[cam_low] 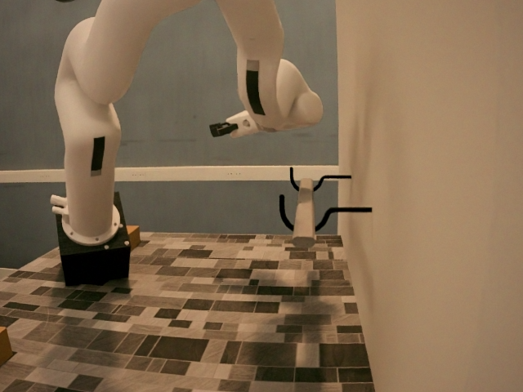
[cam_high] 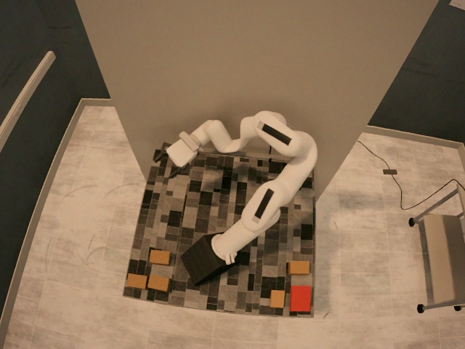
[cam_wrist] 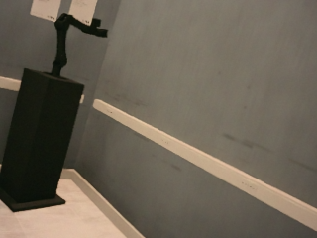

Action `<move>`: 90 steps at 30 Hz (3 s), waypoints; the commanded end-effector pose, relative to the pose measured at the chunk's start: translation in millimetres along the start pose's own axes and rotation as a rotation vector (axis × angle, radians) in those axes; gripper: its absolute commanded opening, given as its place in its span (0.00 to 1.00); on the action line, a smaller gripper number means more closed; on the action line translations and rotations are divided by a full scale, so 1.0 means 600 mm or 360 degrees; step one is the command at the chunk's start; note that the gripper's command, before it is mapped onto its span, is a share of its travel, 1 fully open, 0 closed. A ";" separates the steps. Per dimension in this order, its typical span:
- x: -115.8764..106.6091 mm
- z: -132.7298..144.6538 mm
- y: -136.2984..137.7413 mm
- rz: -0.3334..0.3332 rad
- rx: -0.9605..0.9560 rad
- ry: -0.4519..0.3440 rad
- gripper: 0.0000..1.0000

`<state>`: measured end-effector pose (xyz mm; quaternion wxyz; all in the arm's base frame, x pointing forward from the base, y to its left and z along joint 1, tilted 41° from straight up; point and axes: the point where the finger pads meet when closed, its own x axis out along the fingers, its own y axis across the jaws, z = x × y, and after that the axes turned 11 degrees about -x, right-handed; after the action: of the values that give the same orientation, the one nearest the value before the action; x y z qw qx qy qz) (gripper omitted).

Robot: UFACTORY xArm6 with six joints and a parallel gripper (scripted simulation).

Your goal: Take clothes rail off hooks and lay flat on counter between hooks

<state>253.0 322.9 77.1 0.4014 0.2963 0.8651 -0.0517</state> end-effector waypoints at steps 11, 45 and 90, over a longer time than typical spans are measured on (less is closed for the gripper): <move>-0.001 -0.001 0.002 0.0002 -0.0004 -0.0001 1.00; -0.007 -0.076 -0.076 -0.0291 0.1020 -0.0218 1.00; -0.039 -0.123 -0.189 -0.0267 0.2358 -0.0891 1.00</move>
<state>157.1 250.5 122.9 0.3002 0.3806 0.5552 -0.6758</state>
